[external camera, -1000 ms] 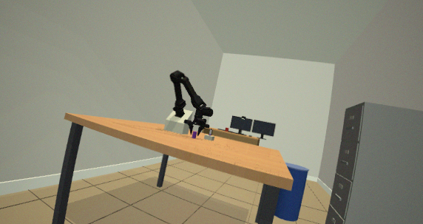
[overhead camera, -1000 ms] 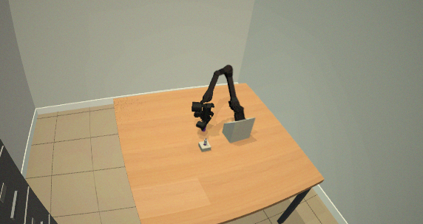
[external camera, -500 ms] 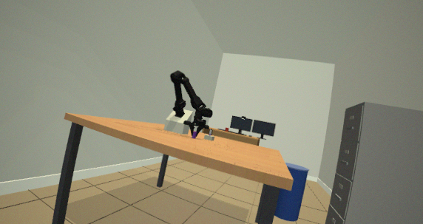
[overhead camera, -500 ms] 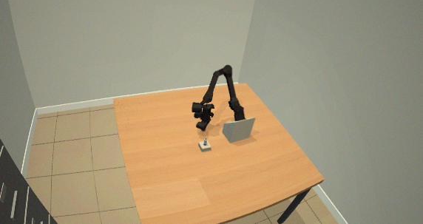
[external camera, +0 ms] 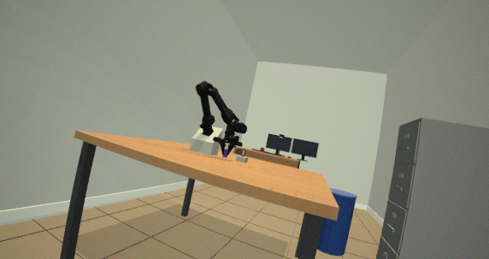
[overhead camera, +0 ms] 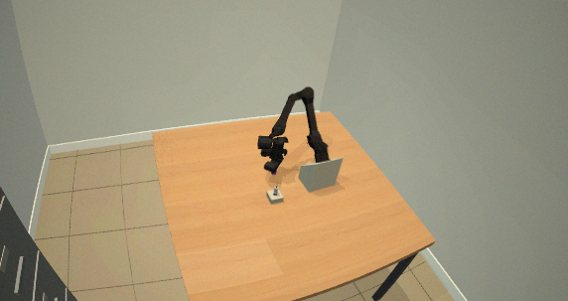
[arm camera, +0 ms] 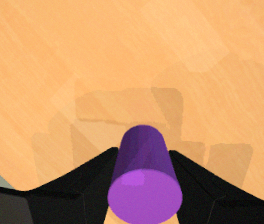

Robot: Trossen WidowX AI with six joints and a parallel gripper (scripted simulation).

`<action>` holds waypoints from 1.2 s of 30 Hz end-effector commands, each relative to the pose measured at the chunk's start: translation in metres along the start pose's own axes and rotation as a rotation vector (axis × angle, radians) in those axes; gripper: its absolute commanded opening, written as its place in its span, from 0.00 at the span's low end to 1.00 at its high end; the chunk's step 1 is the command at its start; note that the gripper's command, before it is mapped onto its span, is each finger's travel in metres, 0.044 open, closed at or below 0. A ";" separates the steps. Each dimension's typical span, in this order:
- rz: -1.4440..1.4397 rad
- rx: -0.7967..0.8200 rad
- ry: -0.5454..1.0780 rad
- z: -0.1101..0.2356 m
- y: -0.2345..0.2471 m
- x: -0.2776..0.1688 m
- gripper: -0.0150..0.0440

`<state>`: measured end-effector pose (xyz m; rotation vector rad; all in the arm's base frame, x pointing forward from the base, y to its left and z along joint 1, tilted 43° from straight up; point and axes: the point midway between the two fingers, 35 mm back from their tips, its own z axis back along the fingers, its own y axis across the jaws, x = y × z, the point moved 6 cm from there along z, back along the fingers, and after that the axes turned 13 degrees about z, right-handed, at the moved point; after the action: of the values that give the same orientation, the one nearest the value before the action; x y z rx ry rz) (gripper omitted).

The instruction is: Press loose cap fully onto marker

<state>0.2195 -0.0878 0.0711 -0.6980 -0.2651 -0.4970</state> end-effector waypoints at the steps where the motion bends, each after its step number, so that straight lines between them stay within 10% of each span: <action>1: -0.007 -0.003 -0.006 0.011 0.000 0.002 0.25; 36: -0.005 0.023 0.004 0.058 0.047 0.007 0.25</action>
<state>0.2397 -0.0302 0.0933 -0.6851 -0.2695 -0.4965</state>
